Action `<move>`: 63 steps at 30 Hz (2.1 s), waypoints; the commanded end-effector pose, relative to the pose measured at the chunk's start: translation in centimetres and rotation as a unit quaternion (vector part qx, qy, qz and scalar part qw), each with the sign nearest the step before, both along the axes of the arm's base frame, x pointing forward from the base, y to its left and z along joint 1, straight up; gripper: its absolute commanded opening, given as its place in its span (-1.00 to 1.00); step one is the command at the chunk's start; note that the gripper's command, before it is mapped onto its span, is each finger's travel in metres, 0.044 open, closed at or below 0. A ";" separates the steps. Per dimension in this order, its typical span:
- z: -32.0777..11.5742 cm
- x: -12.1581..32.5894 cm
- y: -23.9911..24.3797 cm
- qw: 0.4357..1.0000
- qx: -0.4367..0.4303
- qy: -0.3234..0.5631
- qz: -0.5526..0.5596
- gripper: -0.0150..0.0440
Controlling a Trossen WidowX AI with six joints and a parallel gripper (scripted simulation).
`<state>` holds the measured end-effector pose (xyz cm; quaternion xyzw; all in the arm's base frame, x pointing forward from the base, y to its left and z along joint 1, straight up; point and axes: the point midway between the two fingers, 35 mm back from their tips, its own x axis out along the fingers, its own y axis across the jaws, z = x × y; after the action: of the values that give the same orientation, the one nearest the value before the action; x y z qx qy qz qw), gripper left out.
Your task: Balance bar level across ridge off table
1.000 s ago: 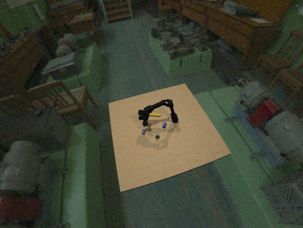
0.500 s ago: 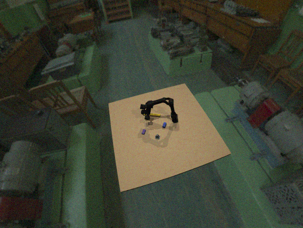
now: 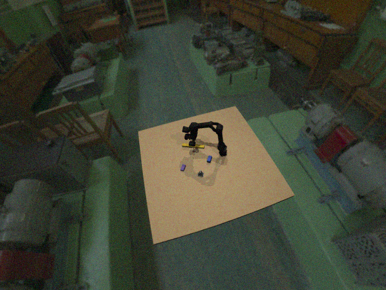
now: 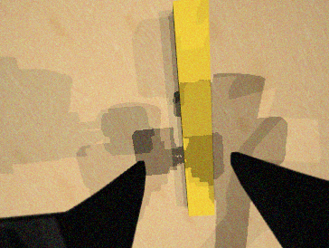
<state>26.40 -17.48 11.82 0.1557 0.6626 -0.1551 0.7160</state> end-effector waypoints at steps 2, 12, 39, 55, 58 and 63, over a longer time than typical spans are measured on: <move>0.0 -2.1 -1.0 1.000 0.000 0.026 -0.005 0.58; -3.5 -2.0 -1.0 1.000 0.000 0.026 -0.005 0.58; -7.1 -2.0 -1.1 1.000 0.000 0.026 -0.005 0.58; -7.0 -1.9 -1.0 1.000 0.002 0.024 -0.008 0.40; -7.0 -1.9 -1.0 1.000 0.002 0.024 -0.008 0.13; -7.0 -1.9 -1.0 1.000 0.002 0.024 -0.008 -0.05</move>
<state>24.48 -18.48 4.83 0.1581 0.6792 -0.1626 0.6981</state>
